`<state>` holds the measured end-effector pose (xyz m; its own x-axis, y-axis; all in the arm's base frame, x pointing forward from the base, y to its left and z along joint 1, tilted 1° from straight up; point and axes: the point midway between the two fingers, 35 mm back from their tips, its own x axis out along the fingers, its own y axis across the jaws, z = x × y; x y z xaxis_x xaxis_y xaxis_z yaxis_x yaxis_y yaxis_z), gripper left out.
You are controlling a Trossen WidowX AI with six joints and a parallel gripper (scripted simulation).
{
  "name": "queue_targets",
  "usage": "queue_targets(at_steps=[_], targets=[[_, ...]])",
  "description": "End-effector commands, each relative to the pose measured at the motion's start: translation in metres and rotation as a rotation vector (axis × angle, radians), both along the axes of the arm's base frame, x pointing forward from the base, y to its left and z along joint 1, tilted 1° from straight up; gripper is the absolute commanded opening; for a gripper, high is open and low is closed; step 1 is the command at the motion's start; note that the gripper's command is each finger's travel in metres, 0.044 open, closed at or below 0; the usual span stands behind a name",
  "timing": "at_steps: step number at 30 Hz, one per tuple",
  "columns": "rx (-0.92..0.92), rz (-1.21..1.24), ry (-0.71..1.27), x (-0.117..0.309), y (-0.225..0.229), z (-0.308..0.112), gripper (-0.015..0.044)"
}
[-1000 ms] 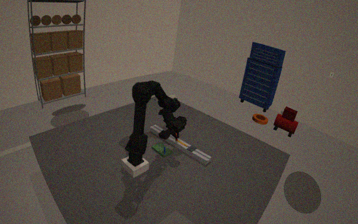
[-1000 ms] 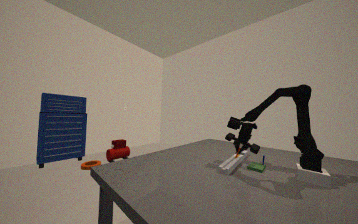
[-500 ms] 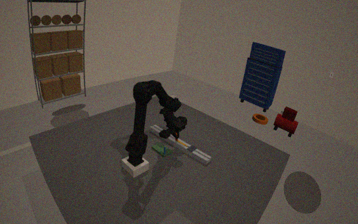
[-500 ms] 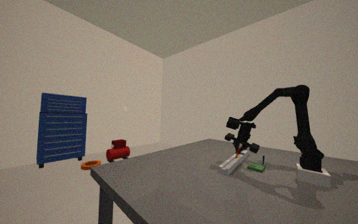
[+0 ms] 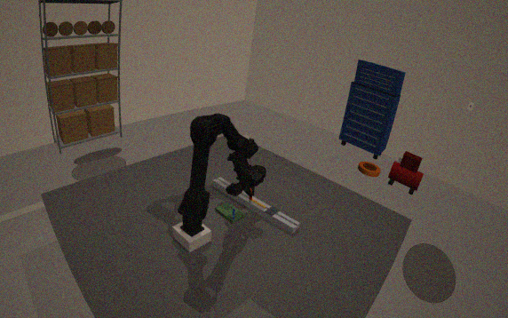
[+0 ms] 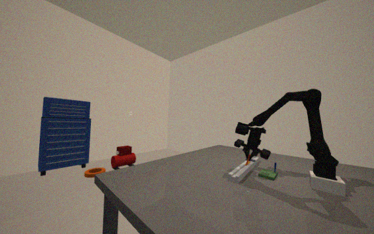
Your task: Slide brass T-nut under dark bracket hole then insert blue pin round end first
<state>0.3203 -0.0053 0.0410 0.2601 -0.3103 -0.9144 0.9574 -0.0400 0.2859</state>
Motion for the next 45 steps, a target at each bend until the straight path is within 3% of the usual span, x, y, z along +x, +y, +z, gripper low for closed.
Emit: queue_targets(at_steps=[1,45], targets=[[0.001,0.005,0.010,0.0013,0.0003,0.0000,-0.0150],[0.004,0.004,0.100,0.0063,0.0001,0.0007,-0.0150]])
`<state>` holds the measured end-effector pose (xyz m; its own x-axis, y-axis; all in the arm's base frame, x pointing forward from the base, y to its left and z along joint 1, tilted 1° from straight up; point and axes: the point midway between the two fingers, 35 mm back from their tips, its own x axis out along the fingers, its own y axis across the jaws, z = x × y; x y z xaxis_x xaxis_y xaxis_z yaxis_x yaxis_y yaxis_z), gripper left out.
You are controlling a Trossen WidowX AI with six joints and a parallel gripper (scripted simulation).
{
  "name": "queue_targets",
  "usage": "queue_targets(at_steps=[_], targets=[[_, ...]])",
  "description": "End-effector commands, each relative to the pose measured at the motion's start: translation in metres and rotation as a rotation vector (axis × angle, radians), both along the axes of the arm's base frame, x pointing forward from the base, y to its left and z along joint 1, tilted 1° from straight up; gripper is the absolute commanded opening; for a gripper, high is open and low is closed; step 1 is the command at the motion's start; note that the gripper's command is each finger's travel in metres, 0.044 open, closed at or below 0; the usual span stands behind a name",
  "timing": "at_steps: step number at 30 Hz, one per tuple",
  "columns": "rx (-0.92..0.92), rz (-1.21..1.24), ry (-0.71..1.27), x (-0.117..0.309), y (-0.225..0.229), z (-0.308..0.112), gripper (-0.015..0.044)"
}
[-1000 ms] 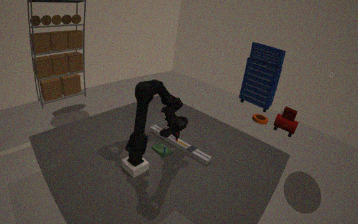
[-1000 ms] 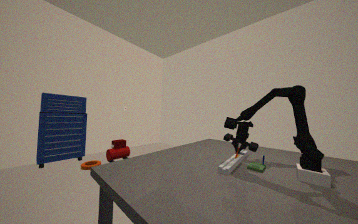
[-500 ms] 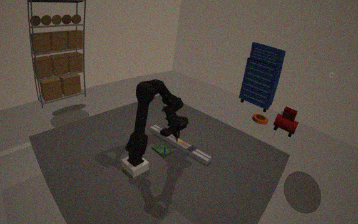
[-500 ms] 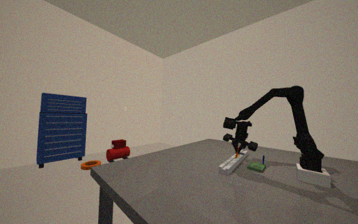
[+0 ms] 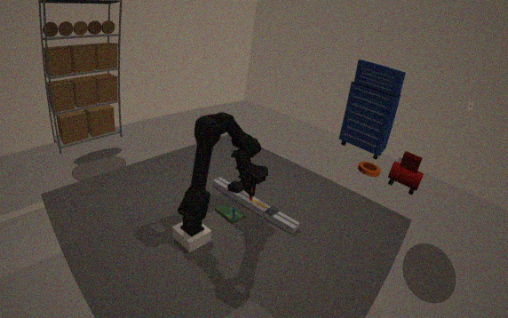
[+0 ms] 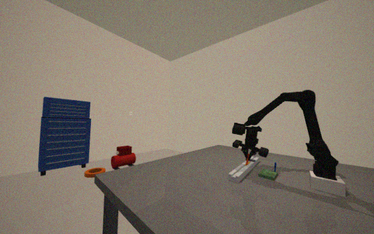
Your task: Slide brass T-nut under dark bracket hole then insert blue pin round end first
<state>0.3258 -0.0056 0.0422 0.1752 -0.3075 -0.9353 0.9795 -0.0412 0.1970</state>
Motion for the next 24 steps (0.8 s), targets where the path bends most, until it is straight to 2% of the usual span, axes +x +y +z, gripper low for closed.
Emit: queue_targets(at_steps=[1,24], targets=[[0.001,0.005,0.011,0.0010,0.0004,-0.0005,-0.0150],[0.001,0.004,0.051,0.0033,0.0003,-0.0003,-0.0150]])
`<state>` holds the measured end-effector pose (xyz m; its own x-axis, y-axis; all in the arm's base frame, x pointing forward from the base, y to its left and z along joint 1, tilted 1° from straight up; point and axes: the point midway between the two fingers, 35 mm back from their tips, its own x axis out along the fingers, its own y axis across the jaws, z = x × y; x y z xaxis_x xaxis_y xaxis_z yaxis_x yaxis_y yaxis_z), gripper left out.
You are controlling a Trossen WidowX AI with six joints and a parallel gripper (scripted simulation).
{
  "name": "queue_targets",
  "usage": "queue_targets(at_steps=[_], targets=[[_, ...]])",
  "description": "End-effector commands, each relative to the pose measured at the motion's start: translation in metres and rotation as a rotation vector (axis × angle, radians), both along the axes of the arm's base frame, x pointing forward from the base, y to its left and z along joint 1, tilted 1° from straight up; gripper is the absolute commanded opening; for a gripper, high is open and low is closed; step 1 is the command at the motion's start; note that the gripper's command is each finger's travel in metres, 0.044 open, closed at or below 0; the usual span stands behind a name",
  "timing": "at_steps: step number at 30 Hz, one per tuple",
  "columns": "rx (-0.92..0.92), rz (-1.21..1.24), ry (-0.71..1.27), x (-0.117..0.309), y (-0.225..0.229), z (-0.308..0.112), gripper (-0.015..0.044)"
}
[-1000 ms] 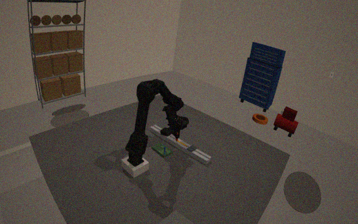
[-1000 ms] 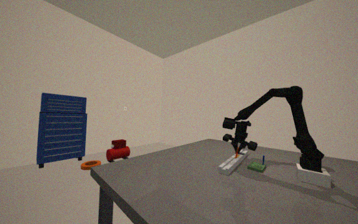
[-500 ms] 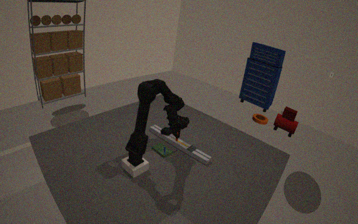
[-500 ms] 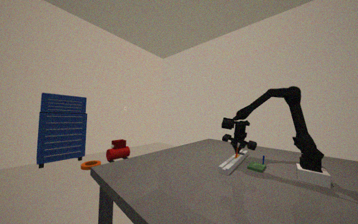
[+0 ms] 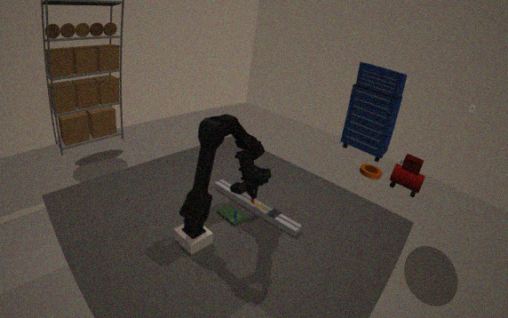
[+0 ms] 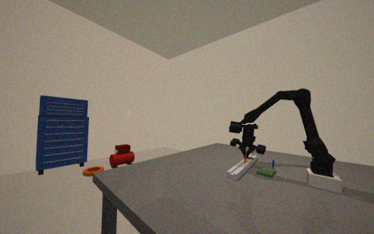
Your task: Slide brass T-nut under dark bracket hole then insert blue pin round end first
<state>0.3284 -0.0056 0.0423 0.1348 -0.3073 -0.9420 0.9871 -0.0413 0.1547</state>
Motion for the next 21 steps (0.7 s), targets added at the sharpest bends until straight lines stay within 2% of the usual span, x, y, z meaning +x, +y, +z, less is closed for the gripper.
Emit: queue_targets(at_steps=[1,21], targets=[[0.001,0.004,0.010,0.0008,0.0004,-0.0005,-0.0150],[-0.002,0.003,0.049,0.0033,0.0004,-0.0003,-0.0150]])
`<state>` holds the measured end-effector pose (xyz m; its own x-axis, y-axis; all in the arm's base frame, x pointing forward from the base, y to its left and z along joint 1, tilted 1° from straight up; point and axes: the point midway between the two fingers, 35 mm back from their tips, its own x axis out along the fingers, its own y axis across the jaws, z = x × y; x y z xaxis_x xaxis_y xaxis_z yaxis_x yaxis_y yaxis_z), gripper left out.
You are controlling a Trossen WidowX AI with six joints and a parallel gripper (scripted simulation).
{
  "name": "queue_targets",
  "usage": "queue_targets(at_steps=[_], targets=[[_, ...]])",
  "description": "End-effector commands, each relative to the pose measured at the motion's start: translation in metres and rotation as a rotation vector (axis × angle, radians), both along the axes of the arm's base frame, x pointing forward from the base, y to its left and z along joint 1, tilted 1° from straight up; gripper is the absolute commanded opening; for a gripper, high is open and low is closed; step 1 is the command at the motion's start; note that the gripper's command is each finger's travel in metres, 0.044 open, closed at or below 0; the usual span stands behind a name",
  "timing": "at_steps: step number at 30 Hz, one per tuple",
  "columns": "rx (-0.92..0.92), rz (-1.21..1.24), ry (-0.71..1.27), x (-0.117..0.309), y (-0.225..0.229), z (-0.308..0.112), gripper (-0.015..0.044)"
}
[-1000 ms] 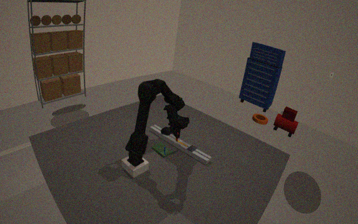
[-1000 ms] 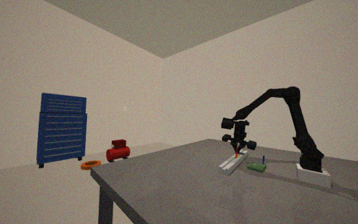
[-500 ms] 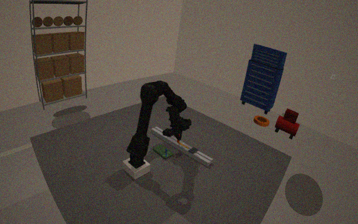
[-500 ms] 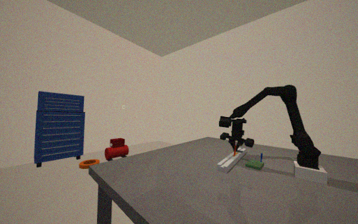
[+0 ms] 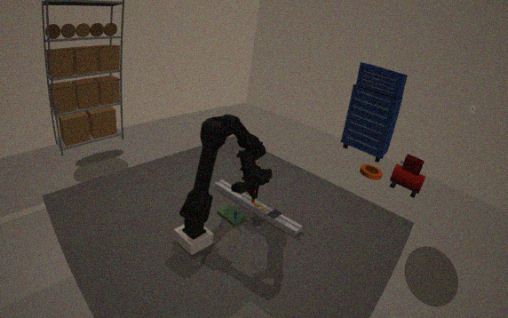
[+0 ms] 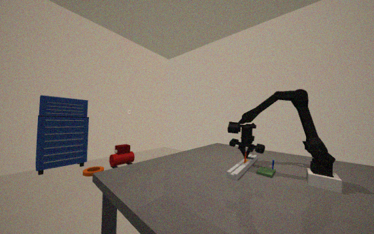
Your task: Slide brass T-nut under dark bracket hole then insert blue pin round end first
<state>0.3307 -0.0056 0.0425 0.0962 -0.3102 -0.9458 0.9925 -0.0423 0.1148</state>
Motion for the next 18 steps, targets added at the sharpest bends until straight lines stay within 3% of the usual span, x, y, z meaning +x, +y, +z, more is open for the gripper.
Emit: queue_targets(at_steps=[1,18], targets=[[0.001,0.004,0.010,0.0010,0.0003,-0.0004,-0.0150],[0.000,0.004,0.042,0.0032,0.0003,-0.0003,-0.0150]])
